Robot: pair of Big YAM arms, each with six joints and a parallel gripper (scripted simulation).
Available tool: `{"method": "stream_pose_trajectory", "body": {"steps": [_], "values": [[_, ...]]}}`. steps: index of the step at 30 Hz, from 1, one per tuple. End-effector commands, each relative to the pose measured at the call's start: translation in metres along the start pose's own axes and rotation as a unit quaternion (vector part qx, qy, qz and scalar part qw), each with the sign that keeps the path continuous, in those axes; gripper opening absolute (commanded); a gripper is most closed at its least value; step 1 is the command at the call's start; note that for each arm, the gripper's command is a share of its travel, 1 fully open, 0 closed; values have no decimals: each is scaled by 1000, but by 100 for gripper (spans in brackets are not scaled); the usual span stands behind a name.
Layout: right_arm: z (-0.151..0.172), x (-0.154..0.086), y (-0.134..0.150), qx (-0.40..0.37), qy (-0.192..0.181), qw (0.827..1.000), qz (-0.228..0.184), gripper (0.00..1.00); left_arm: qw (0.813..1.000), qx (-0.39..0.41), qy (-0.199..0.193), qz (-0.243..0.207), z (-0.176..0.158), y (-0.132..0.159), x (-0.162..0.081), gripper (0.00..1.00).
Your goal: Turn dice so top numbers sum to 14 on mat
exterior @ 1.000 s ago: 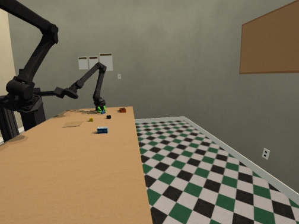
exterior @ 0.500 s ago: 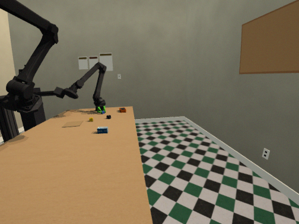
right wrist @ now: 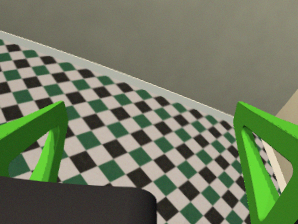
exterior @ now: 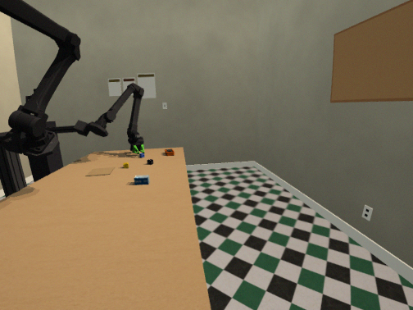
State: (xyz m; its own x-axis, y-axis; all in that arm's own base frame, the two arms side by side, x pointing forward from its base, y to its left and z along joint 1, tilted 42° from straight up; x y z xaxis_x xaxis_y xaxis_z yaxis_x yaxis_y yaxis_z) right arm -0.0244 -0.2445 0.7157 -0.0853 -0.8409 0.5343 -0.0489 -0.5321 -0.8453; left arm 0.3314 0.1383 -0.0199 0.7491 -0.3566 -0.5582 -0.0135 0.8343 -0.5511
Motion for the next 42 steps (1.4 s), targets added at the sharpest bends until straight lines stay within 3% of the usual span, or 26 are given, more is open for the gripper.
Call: {"method": "stream_pose_trajectory", "body": {"steps": [1, 11, 24, 37, 42], "values": [[-2, -9, -21, 4, 3, 1000, -26, 100, 1000, 11, 4, 2, -5, -3, -15, 45], [-2, -9, -21, 4, 3, 1000, -26, 100, 1000, 9, 11, -2, -10, -6, -17, 45], [-2, -9, -21, 4, 3, 1000, -26, 100, 1000, 5, 13, -3, -10, -47, -35, 45], [-2, -9, -21, 4, 3, 1000, -26, 100, 1000, 6, 13, -1, -7, -59, -41, 45], [-2, -9, -21, 4, 3, 1000, -26, 100, 1000, 17, 6, 26, -4, -61, -41, 45]]}}
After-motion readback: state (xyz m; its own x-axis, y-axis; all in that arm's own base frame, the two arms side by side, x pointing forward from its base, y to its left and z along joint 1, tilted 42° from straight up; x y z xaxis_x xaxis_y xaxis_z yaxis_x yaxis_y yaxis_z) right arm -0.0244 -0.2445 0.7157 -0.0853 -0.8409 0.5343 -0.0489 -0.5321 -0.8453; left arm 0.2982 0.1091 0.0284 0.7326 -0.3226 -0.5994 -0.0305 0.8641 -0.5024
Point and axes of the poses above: on each arm, the point where the finger pads meet when closed, its own x axis out along the fingers, its own z axis across the jaws, y = z × x, the point moved 1 cm from there along -x, back along the fingers, and after that the axes turned 1 degree about x, right-handed, at the moved point
